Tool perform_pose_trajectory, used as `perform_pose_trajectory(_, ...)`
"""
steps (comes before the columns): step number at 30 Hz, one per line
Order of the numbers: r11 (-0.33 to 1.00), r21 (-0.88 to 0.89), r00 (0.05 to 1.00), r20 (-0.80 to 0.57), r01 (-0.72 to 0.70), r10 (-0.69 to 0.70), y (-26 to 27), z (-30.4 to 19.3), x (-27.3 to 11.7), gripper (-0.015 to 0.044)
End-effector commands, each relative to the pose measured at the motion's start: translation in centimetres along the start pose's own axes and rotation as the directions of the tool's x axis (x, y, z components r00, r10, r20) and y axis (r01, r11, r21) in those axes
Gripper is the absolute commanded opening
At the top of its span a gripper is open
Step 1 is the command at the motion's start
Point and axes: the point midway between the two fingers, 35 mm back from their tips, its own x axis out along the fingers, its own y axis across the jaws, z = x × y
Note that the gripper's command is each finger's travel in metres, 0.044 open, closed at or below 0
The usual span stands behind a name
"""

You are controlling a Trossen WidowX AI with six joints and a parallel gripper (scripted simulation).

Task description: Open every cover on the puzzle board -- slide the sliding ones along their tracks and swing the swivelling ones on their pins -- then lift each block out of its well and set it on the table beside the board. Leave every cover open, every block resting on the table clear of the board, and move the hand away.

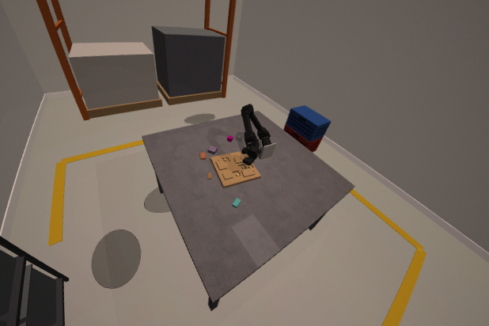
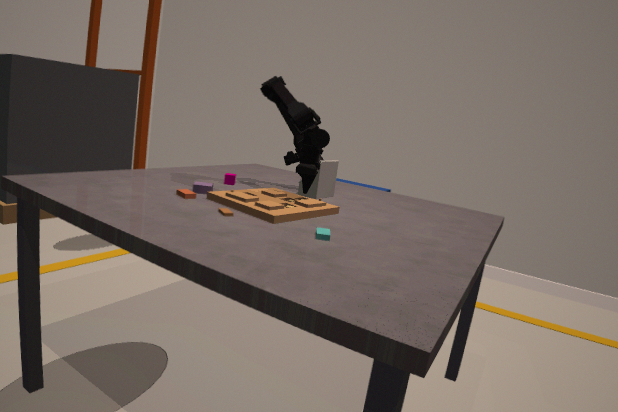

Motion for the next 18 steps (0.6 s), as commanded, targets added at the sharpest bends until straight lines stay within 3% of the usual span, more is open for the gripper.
perform_pose_trajectory(1, 1.0, -0.003, 1.0, 0.002, 0.003, -0.003, -0.1, 0.0, 0.5, 0.0144)
perform_pose_trajectory(18, 1.0, -0.003, 1.0, 0.003, 0.004, -0.004, 0.0, 0.0, 2.0, 0.0144)
